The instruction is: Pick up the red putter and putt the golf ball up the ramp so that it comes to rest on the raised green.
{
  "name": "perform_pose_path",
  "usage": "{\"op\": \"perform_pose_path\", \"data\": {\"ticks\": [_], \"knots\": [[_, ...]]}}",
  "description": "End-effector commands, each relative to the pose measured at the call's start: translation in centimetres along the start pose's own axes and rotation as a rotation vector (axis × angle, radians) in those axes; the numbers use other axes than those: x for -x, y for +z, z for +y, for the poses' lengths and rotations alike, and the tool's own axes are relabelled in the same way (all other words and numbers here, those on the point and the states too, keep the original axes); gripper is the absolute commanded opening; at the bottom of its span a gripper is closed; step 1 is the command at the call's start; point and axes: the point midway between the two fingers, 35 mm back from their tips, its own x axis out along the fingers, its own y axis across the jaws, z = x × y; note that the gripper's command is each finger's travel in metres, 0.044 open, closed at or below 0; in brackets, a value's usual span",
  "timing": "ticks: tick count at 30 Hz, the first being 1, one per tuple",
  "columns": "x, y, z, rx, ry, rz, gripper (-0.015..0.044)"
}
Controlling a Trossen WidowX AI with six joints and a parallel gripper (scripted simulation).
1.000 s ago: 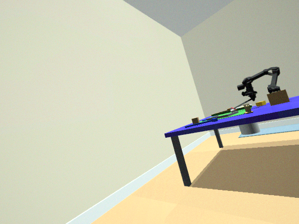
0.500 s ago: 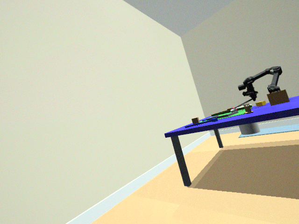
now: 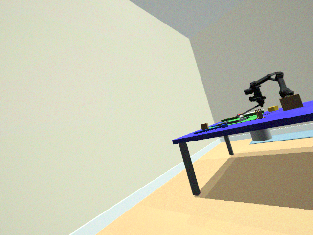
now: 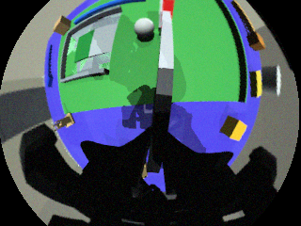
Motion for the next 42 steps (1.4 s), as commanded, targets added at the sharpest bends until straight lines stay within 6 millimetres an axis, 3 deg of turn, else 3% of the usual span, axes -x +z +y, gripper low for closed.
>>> {"op": "perform_pose_path", "data": {"ticks": [1,6,18,20,21,42], "knots": [[-0.1,-0.6,1.8,-0.012,-0.012,-0.002,0.0000],[0.7,-0.5,1.8,-0.012,-0.011,-0.002,0.0000],[5.8,-0.6,1.9,-0.011,-0.011,-0.001,0.0000],[5.9,-0.6,1.8,-0.011,-0.011,-0.001,0.0000],[5.0,-0.7,1.8,-0.005,-0.013,0.000,0.0000],[5.0,-0.7,1.8,-0.005,-0.013,0.000,0.0000]]}}
